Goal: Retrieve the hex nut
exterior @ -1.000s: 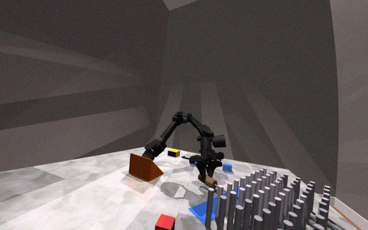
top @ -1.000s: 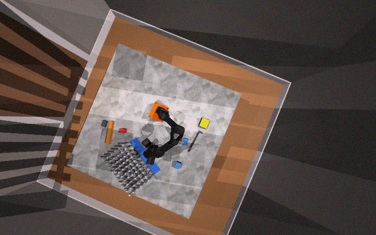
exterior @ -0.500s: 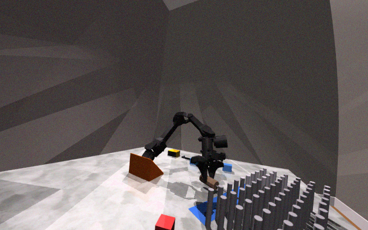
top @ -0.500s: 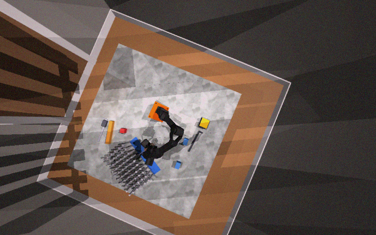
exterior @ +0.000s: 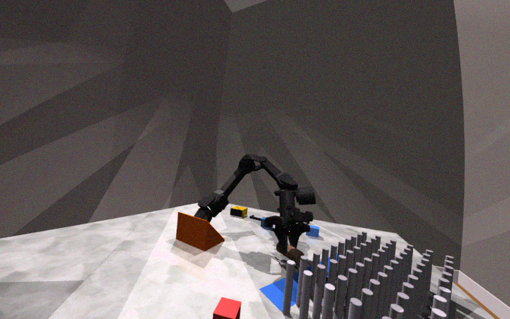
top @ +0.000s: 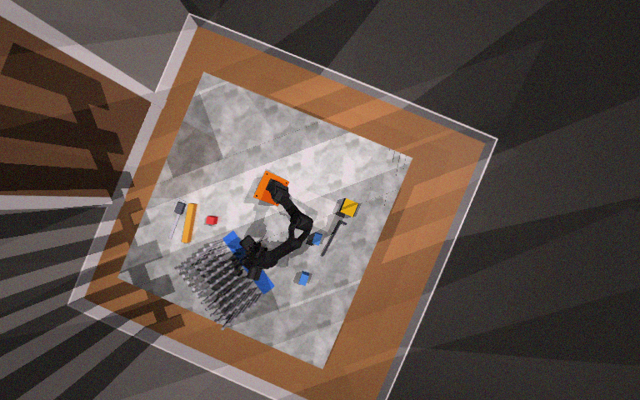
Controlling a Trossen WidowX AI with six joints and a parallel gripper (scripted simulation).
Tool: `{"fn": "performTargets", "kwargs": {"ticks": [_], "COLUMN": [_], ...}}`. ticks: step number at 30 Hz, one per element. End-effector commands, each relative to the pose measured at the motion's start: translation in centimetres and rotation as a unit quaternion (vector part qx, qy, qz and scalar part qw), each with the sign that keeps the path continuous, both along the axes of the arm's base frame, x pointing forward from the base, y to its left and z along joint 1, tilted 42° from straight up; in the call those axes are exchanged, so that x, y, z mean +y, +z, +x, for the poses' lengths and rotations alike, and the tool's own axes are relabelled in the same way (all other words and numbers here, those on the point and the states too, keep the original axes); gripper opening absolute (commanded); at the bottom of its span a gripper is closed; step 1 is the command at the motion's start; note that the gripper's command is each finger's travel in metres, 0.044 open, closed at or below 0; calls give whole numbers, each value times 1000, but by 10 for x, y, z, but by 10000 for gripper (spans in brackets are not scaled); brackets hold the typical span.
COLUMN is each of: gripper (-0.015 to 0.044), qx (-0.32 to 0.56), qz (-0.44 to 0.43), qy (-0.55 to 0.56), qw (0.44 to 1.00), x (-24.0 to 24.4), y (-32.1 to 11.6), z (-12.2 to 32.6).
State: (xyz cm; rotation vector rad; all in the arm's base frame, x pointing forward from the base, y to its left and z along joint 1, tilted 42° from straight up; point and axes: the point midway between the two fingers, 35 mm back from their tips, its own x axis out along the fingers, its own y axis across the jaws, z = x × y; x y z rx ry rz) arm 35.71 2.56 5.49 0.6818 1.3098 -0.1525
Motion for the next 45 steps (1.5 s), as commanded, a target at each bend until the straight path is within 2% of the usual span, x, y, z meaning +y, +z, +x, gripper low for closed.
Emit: {"fn": "performTargets", "kwargs": {"ticks": [1,45], "gripper": [0,0], "qx": [-4,-5], "qz": [0,-1], "qy": [2,2], "qw": [1000,1000], "x": [-1,-12], "y": [0,-8], "z": [4,30]}}
